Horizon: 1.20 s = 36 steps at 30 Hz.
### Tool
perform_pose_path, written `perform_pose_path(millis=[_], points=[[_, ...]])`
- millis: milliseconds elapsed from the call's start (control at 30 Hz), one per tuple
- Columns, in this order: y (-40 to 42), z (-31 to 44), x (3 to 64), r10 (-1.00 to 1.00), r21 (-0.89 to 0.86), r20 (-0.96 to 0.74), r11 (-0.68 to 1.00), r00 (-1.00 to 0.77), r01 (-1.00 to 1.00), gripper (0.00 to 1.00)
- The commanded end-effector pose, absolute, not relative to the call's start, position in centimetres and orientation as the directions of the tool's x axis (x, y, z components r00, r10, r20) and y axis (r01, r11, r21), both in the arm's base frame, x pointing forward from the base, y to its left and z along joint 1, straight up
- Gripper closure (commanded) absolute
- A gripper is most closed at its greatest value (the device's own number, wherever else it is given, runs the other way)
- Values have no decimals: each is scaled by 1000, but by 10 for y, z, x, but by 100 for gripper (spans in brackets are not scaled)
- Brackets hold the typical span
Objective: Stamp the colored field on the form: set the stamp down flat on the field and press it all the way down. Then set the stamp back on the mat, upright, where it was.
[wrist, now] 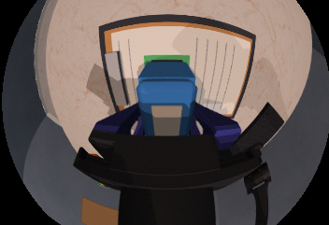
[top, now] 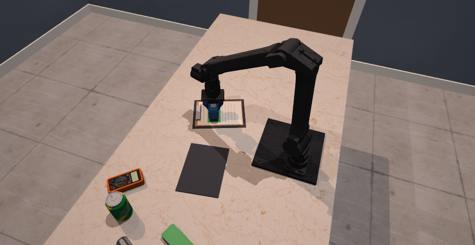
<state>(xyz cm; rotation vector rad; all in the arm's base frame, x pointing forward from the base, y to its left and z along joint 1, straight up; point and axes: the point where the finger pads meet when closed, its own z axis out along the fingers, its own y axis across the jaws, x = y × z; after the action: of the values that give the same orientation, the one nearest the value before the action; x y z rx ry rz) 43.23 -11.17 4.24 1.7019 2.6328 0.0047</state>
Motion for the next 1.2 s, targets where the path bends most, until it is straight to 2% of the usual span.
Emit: perform_pose_path(millis=[0,167,333,967,1167], points=[[-114,74,455,912,57,-43,411,-409,910,73],[-111,61,442,912,9,-5,410,-410,912,73],[-114,89,454,911,55,-41,411,-410,910,73],[-114,90,454,911,56,-43,411,-410,910,73],[-114,122,453,911,59,-45,411,-409,909,73]])
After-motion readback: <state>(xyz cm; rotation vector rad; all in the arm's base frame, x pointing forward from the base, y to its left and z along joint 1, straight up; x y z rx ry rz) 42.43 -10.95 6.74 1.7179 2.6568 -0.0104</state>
